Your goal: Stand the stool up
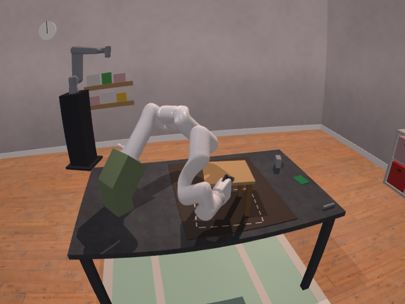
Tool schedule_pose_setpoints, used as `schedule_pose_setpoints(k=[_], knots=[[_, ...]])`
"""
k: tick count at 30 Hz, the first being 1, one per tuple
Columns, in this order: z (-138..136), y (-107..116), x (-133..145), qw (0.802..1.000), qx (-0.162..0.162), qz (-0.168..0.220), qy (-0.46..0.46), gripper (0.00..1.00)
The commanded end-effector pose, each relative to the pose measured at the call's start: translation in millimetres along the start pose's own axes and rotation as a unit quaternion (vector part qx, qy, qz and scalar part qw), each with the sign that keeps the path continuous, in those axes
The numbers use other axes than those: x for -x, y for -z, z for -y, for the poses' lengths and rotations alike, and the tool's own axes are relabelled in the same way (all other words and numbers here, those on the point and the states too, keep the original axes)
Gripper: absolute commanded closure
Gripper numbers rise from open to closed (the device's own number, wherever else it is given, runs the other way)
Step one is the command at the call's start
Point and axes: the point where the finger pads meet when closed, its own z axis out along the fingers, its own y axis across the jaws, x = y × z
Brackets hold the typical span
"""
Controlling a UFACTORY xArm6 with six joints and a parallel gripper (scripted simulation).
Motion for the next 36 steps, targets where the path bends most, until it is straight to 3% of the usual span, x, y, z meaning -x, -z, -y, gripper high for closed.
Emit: schedule_pose_setpoints(k=[1,5,6,36], knots=[[-1.8,0.1,0.9,1.0,0.0,-0.001,0.002,0.79],[-1.8,0.1,0.9,1.0,0.0,-0.001,0.002,0.79],[-1.8,0.1,0.9,1.0,0.0,-0.001,0.002,0.55],[-1.8,0.1,0.9,1.0,0.0,-0.001,0.002,0.55]])
